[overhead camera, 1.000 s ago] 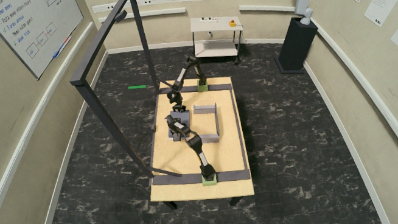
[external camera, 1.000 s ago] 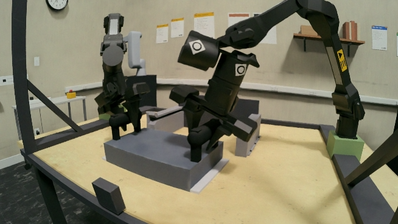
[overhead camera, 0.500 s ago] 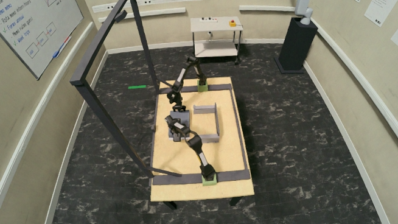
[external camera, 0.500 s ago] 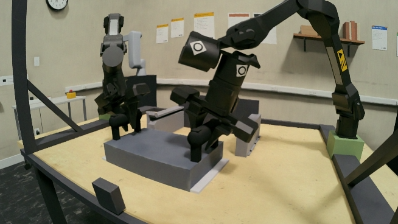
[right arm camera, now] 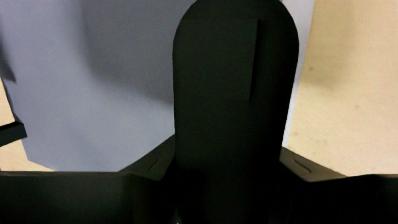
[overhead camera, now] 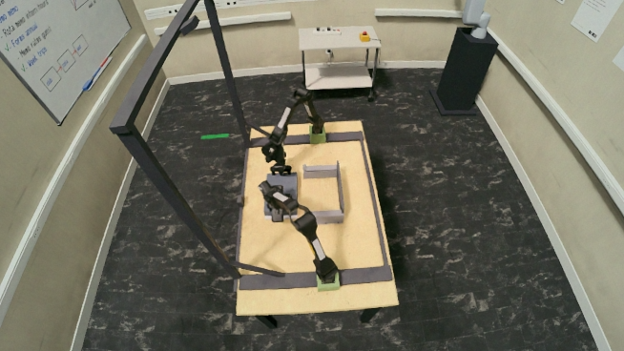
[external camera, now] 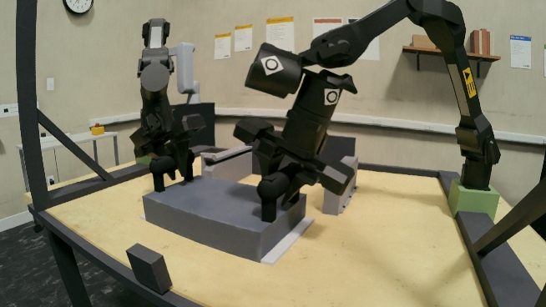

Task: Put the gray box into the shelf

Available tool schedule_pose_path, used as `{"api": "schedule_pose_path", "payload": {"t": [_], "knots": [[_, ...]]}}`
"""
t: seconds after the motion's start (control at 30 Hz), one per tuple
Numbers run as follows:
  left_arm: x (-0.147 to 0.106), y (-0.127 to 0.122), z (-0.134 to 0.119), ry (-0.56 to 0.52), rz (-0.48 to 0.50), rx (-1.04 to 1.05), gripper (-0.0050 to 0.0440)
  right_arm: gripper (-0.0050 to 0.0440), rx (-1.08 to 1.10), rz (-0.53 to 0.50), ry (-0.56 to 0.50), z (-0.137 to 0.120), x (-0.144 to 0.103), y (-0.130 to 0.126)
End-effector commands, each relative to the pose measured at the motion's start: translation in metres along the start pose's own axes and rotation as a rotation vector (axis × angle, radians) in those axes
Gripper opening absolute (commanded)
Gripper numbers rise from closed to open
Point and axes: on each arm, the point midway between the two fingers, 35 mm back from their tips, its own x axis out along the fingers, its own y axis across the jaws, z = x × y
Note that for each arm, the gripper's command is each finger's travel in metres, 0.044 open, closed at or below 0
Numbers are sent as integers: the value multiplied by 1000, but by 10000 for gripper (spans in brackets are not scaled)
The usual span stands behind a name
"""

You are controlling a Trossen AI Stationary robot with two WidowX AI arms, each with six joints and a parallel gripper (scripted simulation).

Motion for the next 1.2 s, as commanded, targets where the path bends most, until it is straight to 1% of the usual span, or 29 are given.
{"api": "schedule_pose_path", "payload": {"t": [0.0,0.2,0.67,0.9,1.17], "knots": [[-12,9,5,-21,27,-5,108,106,8,34,21,-3,-17,11],[-17,11,5,-21,27,-5,108,106,8,34,21,-3,-21,13],[-43,23,6,-22,28,-5,108,106,8,34,21,-4,-48,22],[-50,27,5,-31,34,-7,108,106,11,38,26,-4,-56,24],[-67,42,-1,-43,44,-11,108,106,19,50,38,2,-78,25]]}}
